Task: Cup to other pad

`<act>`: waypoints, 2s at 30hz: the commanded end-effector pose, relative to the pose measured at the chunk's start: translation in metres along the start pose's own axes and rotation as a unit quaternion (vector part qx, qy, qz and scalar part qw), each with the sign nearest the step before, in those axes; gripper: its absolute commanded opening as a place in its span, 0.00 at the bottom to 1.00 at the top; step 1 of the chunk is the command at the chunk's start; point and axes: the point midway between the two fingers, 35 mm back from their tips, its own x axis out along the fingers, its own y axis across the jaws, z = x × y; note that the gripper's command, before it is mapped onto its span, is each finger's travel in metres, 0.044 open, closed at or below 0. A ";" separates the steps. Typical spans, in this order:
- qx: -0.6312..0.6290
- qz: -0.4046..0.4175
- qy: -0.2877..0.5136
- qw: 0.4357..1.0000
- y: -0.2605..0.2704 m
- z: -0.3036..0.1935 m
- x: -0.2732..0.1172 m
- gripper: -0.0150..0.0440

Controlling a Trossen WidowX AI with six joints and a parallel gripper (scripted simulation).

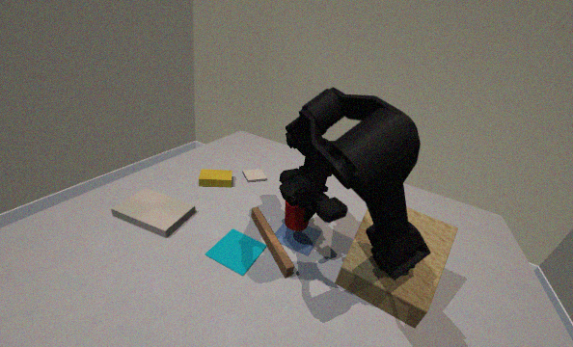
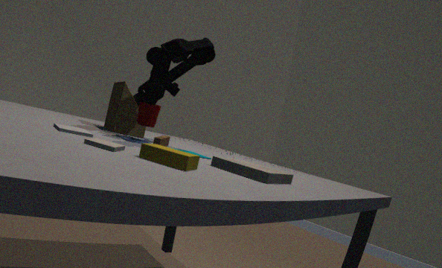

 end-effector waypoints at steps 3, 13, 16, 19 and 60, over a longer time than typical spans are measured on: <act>-0.003 -0.005 -0.001 1.000 -0.003 0.015 -0.002 0.25; -0.003 -0.006 -0.001 1.000 -0.007 0.039 -0.002 0.25; -0.003 -0.006 -0.001 1.000 -0.008 0.046 -0.002 0.25; -0.003 -0.006 -0.001 1.000 -0.009 0.054 -0.002 0.25; -0.005 -0.006 -0.003 1.000 -0.023 0.151 -0.009 0.25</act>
